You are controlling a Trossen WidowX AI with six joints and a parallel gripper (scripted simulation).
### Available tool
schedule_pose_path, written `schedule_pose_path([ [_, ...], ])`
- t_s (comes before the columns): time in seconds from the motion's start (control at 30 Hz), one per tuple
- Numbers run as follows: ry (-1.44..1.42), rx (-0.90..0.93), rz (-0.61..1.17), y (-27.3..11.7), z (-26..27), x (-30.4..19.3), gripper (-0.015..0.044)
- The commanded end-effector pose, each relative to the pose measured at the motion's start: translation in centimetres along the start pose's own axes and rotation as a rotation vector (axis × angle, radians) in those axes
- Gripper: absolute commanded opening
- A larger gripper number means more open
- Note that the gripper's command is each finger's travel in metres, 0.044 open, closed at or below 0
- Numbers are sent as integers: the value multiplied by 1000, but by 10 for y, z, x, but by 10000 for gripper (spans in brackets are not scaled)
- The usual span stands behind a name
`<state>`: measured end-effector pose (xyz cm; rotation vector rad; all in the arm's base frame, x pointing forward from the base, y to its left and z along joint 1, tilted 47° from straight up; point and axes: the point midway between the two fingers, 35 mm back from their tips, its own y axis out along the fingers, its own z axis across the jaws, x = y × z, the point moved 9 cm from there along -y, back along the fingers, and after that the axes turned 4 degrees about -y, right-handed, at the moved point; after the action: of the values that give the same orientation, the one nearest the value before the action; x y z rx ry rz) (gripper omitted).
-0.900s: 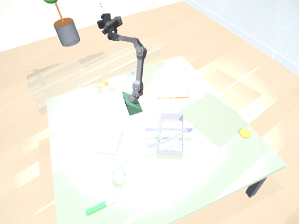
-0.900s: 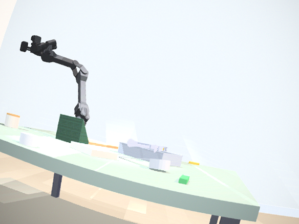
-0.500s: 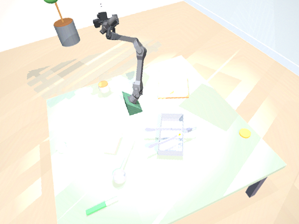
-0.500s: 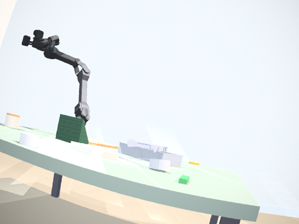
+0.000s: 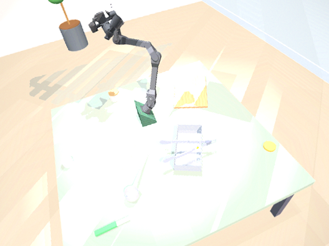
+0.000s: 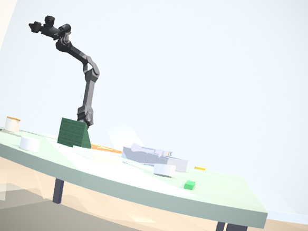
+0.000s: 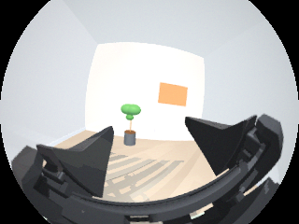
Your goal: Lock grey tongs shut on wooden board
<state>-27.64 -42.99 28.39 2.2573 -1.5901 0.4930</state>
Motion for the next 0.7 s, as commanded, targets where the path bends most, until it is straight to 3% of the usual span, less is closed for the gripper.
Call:
schedule_pose_path([
  [0.0,-38,98,-100,-27,16,27,440],
  [0.5,-244,424,-486,-150,64,106,440],
  [0.67,-337,560,-660,-210,78,130,440],
])
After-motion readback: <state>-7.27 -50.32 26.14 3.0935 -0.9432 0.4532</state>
